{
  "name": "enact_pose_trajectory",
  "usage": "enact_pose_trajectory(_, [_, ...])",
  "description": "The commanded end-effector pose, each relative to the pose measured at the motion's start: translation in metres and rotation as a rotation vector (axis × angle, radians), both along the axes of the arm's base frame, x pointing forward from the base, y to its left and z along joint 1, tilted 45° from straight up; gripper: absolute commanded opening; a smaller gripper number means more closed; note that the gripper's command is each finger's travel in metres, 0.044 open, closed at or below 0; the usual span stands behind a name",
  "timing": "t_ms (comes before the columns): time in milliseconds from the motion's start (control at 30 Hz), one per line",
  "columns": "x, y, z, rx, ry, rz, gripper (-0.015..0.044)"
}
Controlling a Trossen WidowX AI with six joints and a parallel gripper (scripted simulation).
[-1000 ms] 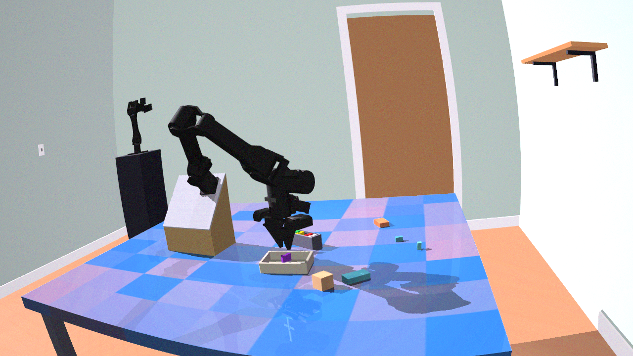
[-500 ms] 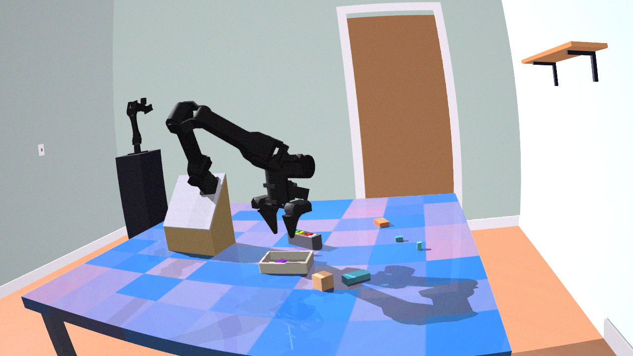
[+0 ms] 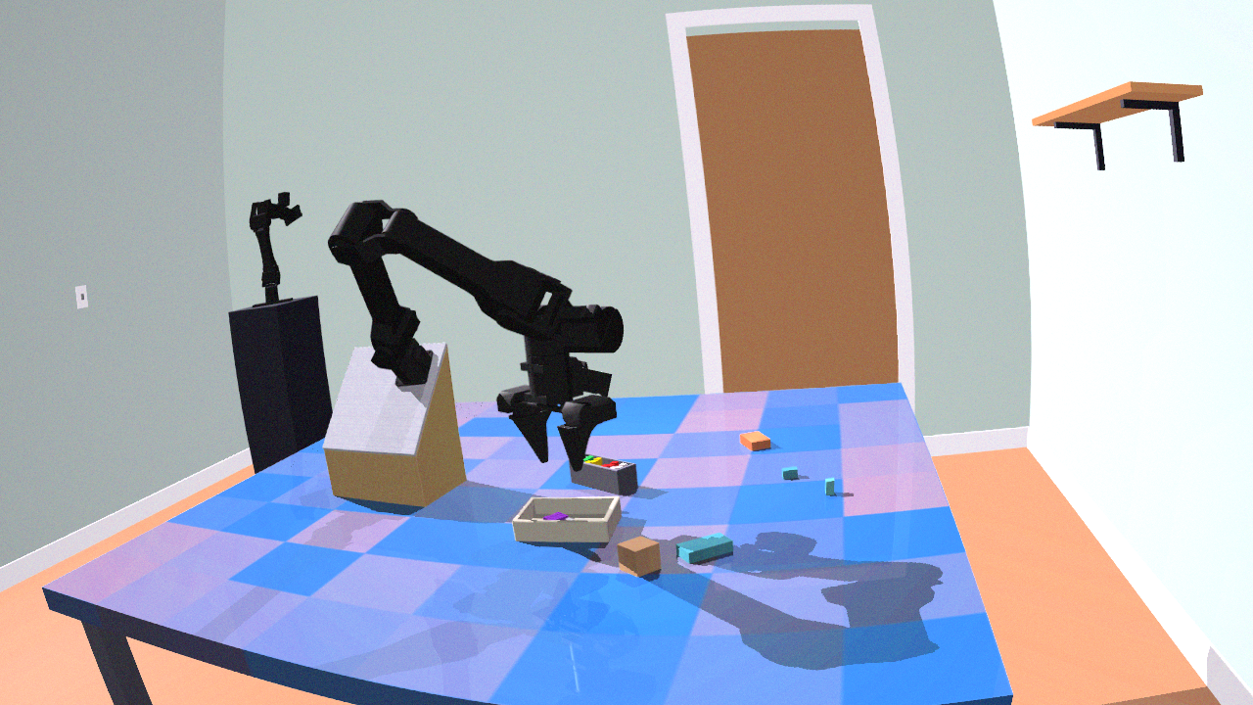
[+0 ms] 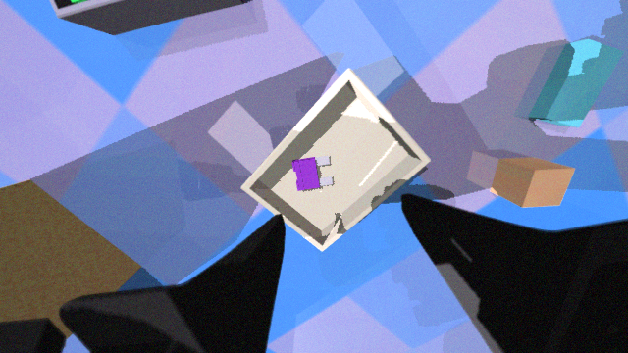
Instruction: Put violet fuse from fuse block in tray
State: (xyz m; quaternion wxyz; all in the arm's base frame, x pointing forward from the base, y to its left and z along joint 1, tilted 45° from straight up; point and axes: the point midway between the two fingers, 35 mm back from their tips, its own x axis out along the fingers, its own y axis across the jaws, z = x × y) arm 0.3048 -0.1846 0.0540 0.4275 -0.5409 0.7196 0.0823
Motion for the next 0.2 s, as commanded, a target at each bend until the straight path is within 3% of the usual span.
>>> enact_pose_trajectory(0, [-0.0001,-0.0001,-0.0003,0.000,0.001,0.000,0.0330])
enact_pose_trajectory(167, [-0.0001,-0.0001,-0.0003,0.000,0.001,0.000,0.0330])
